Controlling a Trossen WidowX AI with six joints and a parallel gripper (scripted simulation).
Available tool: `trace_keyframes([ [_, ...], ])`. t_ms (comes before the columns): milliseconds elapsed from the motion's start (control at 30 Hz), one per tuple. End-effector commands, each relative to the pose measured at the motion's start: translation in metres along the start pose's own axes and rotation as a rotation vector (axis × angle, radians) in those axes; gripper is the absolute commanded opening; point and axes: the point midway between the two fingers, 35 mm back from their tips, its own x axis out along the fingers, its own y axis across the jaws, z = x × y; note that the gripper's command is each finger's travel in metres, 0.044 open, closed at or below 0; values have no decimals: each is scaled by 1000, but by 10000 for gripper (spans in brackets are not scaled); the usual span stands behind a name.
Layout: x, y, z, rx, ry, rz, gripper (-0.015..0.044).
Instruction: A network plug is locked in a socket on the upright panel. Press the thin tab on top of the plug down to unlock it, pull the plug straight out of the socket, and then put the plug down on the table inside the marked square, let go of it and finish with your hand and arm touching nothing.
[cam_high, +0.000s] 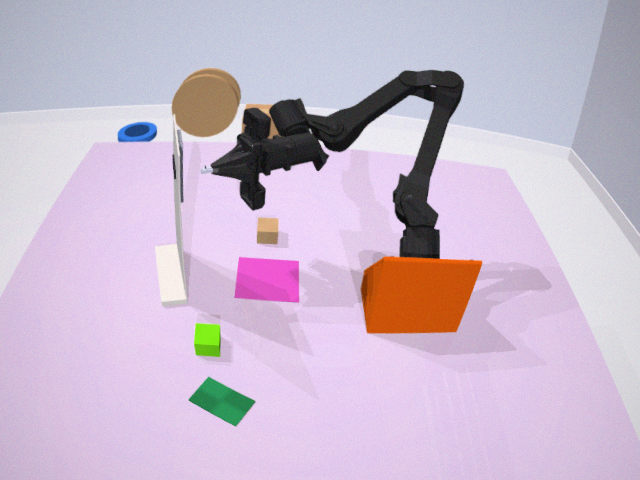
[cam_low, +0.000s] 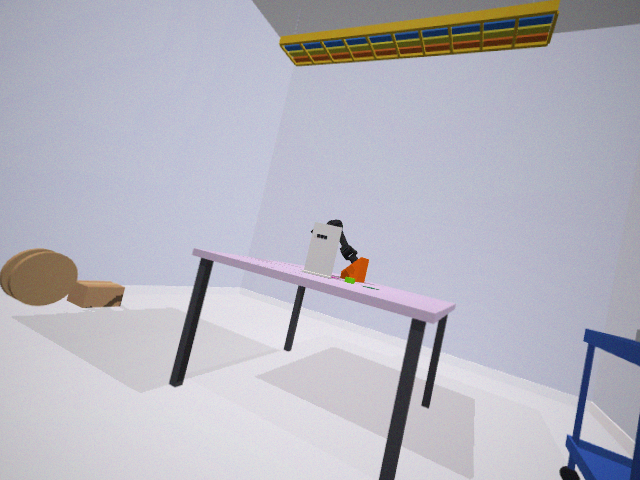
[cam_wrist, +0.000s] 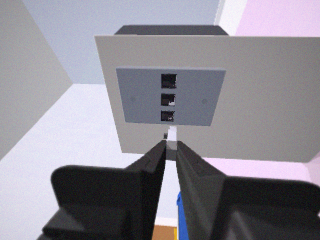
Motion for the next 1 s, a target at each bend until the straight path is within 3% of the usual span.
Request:
trace_keyframes([
  [0,-3,0,-1,-4,2,3,0],
  [967,-17,0,-4,-4,3,2,0],
])
